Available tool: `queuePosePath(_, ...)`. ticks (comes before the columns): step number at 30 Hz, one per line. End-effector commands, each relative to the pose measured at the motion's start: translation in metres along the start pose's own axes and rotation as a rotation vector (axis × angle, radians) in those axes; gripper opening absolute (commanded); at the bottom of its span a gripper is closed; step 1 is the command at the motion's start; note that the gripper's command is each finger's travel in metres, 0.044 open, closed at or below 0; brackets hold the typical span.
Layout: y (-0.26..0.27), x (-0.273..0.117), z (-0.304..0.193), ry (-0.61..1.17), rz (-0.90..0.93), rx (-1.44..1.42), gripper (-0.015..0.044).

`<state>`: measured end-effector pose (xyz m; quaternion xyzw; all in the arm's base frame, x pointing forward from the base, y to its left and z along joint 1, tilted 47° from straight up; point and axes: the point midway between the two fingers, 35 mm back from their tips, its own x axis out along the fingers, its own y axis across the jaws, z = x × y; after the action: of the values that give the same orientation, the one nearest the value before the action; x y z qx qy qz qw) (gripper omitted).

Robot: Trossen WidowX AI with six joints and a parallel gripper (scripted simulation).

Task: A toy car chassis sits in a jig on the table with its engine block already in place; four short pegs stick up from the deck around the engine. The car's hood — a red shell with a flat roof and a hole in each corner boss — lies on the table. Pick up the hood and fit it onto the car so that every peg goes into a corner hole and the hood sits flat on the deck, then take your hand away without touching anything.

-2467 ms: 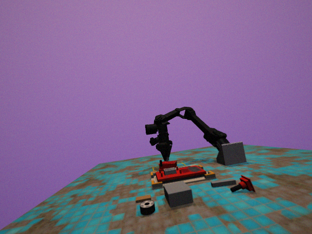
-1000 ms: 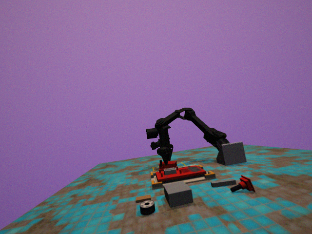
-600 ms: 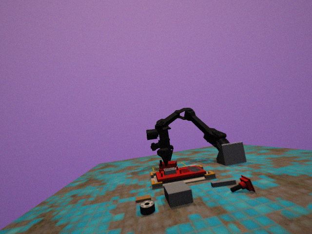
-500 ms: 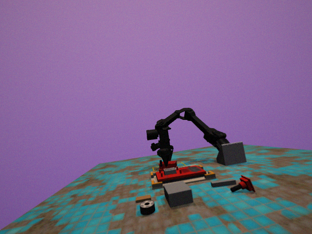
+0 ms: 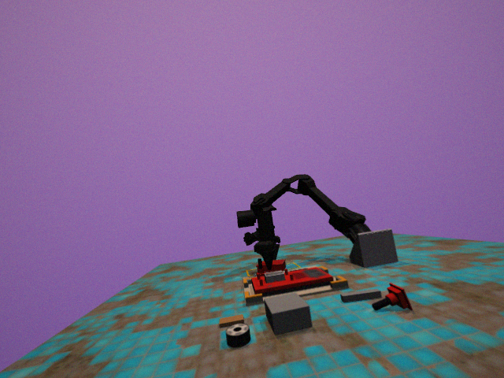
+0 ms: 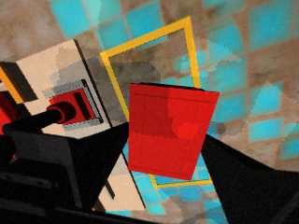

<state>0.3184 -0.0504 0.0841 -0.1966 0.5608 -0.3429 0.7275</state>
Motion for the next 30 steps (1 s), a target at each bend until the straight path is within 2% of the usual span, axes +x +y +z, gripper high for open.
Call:
queuePosePath(1,0.000,0.000,0.000,0.000,0.000,0.000,0.0335)
queuePosePath(7,0.000,0.000,0.000,0.000,0.000,0.000,0.0295)
queuePosePath(18,0.000,-0.013,0.000,0.001,0.001,-0.001,0.0006)
queuePosePath(30,0.001,-0.047,0.000,0.002,0.002,-0.001,0.0000)
